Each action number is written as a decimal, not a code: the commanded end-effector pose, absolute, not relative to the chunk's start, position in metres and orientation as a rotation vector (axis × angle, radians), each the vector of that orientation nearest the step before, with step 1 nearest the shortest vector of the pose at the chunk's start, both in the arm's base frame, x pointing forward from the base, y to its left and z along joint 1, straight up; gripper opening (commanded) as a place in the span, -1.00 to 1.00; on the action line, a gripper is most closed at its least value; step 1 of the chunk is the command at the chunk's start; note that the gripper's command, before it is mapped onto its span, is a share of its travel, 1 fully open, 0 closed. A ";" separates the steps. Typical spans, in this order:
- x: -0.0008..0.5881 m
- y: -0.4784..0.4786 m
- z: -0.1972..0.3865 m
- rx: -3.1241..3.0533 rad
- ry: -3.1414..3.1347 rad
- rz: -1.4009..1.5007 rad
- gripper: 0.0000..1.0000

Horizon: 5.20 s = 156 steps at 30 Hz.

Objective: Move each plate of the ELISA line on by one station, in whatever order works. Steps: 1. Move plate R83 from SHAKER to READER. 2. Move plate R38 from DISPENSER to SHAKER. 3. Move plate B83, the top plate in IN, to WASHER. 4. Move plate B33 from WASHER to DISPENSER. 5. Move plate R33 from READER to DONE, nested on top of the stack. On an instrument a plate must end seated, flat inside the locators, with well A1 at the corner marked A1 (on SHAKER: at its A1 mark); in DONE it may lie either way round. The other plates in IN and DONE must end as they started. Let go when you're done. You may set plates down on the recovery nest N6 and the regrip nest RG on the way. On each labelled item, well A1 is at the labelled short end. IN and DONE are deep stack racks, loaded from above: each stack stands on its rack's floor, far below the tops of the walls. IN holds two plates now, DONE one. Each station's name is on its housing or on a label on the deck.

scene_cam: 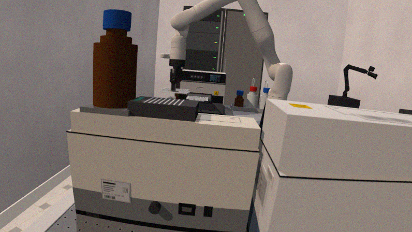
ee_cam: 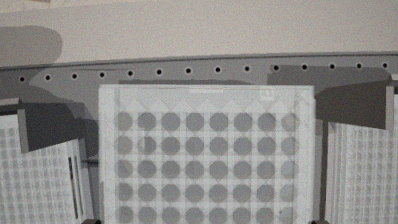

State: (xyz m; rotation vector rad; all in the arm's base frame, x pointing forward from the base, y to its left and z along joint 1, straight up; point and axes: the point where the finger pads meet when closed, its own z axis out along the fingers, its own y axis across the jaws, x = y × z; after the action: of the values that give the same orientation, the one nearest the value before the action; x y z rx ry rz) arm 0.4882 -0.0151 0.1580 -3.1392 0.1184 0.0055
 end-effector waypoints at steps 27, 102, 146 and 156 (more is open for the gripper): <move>0.487 -0.015 0.122 -3.136 0.110 0.007 0.88; 0.487 -0.015 0.057 -3.136 0.112 0.007 0.88; 0.487 -0.016 0.046 -3.139 0.117 0.008 0.88; 0.487 -0.015 0.043 -3.138 0.113 0.006 0.88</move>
State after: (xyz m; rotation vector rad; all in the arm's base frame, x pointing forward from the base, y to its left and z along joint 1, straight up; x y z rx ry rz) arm 0.4872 -0.0154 0.0450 -3.1402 0.1174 0.0079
